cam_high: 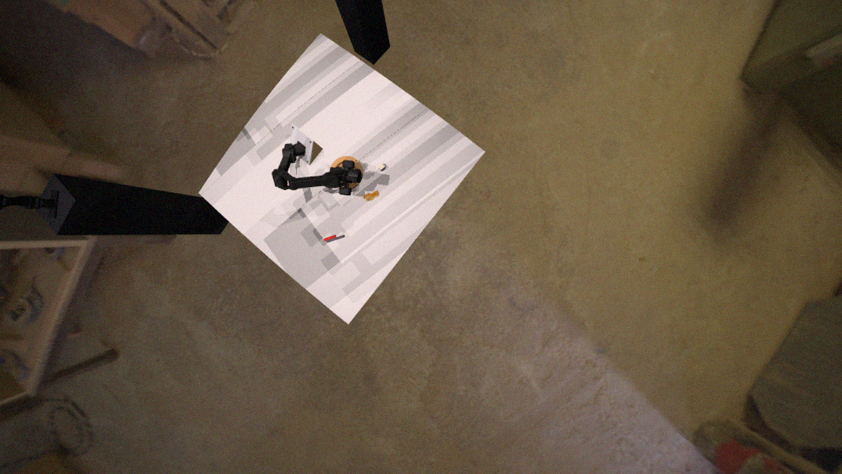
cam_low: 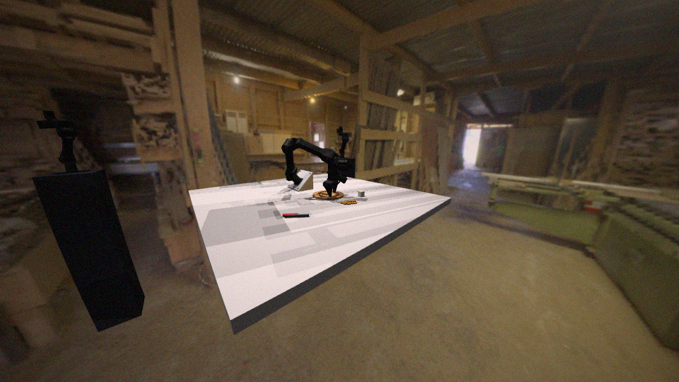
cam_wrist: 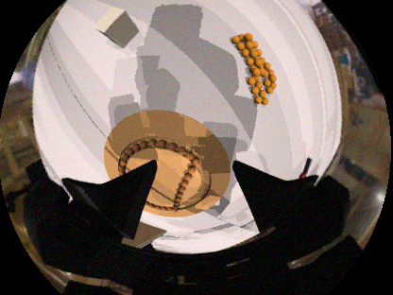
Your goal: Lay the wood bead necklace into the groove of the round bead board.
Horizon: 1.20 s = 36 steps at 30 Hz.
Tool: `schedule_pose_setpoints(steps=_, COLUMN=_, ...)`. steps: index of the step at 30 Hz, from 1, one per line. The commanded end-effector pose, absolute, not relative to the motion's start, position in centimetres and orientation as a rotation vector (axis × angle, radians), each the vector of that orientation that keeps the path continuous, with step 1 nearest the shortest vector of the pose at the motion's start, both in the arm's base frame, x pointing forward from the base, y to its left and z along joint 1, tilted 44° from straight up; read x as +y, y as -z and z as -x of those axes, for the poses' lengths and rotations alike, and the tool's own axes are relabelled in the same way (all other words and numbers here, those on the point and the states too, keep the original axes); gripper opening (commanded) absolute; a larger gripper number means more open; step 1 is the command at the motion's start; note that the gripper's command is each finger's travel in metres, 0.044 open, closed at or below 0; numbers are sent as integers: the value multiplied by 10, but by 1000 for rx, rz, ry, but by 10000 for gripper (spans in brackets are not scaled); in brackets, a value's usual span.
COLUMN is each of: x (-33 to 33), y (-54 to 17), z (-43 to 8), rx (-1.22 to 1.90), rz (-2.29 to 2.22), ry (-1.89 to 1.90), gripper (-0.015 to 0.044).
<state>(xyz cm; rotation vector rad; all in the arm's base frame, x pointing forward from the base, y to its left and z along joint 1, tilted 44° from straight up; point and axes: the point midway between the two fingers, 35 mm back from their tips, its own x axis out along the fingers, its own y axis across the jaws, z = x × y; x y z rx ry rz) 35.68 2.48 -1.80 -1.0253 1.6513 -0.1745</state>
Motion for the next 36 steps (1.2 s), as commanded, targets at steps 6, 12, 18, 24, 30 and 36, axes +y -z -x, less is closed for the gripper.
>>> schedule_pose_setpoints(steps=6, x=29, y=6, z=-332, rx=1609, rz=902, ry=303, gripper=309)
schedule_pose_setpoints(steps=12, x=31, y=-12, z=-287, rx=1524, rz=688, ry=513, gripper=151)
schedule_pose_setpoints(steps=18, x=29, y=-21, z=-252, rx=1448, rz=529, ry=663, gripper=120)
schedule_pose_setpoints(steps=24, x=24, y=-17, z=-253, rx=1448, rz=529, ry=663, gripper=120)
schedule_pose_setpoints(steps=30, x=23, y=-14, z=-254, rx=1444, rz=526, ry=658, gripper=120)
schedule_pose_setpoints(steps=36, x=17, y=-8, z=-254, rx=1445, rz=527, ry=660, gripper=120)
